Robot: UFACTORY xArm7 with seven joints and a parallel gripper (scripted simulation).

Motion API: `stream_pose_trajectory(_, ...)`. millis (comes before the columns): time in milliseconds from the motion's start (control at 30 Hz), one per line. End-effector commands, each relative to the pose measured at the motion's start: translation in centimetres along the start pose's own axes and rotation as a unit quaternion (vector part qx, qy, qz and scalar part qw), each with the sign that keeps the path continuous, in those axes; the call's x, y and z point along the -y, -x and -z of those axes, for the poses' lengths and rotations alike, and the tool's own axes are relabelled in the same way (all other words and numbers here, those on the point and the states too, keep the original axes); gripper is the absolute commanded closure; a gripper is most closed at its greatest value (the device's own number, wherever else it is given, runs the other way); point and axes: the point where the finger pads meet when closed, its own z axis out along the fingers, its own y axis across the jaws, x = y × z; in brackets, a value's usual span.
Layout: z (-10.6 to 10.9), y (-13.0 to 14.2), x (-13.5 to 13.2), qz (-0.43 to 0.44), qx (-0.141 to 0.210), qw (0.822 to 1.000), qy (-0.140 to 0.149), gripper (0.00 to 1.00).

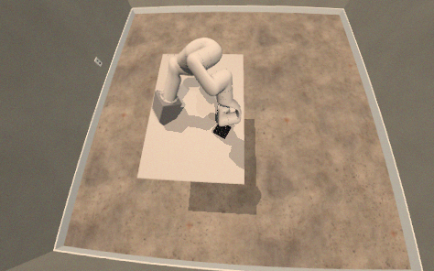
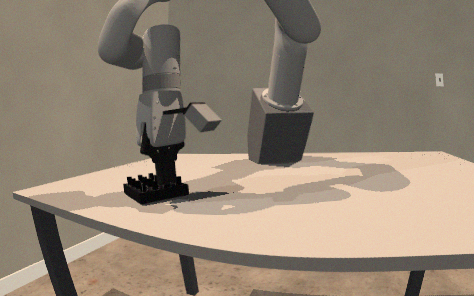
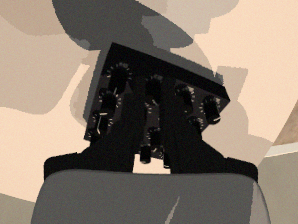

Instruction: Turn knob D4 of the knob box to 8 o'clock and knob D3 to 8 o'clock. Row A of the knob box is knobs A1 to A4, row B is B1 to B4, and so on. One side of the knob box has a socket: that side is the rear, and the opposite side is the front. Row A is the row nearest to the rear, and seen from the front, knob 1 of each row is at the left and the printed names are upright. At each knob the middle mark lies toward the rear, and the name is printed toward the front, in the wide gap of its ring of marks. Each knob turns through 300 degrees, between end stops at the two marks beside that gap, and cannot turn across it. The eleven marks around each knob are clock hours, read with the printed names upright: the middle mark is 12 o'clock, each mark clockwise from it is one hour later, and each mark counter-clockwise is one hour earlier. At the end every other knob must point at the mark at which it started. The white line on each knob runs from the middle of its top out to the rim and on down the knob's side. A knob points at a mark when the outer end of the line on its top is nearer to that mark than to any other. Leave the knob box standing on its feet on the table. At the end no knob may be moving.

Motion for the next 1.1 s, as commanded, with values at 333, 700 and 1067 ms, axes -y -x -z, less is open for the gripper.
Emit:
stream_pose_trajectory(333,0.08,0.11,-0.07,0.141,0.001,0.990,0.002,0.92)
stream_pose_trajectory(700,0.08,0.11,-0.07,0.259,0.001,0.966,0.002,0.92)
stream_pose_trajectory(1067,0.08,0.11,-0.07,0.391,0.001,0.921,0.002,0.92)
